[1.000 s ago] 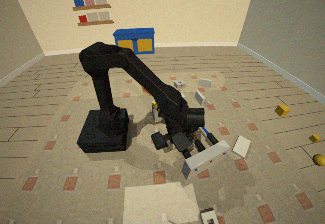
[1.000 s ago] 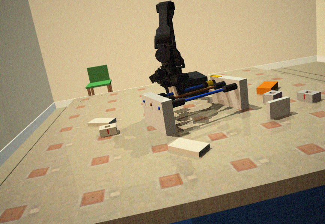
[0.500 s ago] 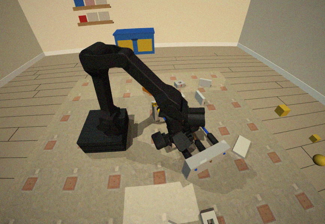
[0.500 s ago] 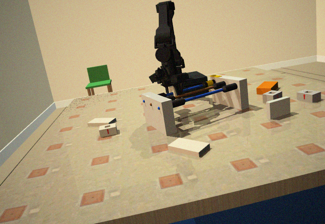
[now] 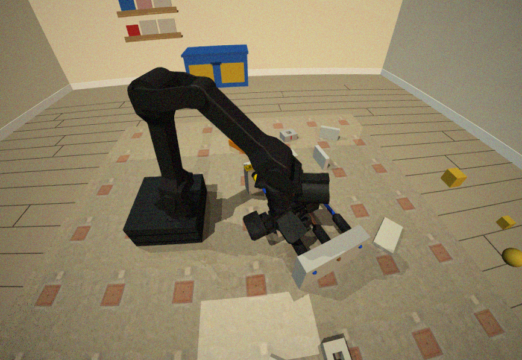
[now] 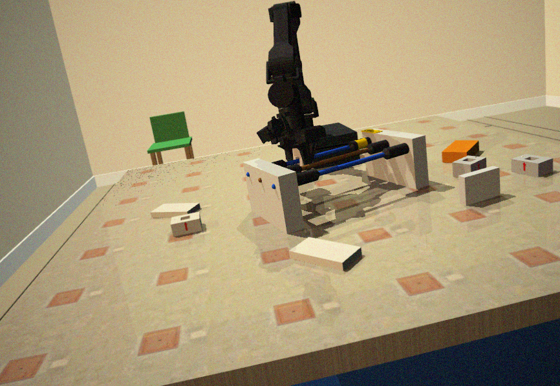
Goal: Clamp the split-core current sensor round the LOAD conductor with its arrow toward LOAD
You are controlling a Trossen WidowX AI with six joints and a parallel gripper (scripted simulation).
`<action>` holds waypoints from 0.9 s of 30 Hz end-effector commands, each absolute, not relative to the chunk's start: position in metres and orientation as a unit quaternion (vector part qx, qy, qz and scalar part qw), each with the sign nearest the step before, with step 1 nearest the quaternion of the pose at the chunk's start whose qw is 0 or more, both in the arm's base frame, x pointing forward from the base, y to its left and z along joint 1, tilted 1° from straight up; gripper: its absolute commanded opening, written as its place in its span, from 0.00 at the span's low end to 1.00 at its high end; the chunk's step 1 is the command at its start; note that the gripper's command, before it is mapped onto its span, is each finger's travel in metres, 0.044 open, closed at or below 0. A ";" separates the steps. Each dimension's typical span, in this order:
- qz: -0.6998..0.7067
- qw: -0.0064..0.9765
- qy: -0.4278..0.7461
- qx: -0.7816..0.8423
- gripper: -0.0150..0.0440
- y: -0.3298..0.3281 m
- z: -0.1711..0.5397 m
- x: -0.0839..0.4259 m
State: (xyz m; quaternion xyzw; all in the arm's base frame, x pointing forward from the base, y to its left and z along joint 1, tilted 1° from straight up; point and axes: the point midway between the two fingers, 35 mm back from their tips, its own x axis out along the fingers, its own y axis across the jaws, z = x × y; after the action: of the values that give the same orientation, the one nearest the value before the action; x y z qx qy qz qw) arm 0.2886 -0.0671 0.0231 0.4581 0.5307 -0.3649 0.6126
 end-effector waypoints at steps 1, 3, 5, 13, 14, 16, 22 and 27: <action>-0.376 0.608 0.536 0.450 0.42 -0.068 0.025 0.289; -0.386 0.601 0.544 0.440 0.33 -0.068 0.026 0.289; -0.373 0.607 0.538 0.451 0.25 -0.067 0.024 0.288; -0.373 0.607 0.538 0.451 0.25 -0.067 0.024 0.288; -0.376 0.605 0.540 0.449 0.25 -0.067 0.024 0.289; -0.386 0.598 0.547 0.440 0.25 -0.066 0.024 0.290; -0.417 0.579 0.568 0.411 0.25 -0.065 0.025 0.294; -0.417 0.579 0.568 0.411 0.25 -0.065 0.025 0.294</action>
State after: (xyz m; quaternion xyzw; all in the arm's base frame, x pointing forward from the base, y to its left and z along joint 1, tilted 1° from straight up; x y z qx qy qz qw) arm 0.2931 -0.0641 0.0237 0.4139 0.5688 -0.4128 0.5785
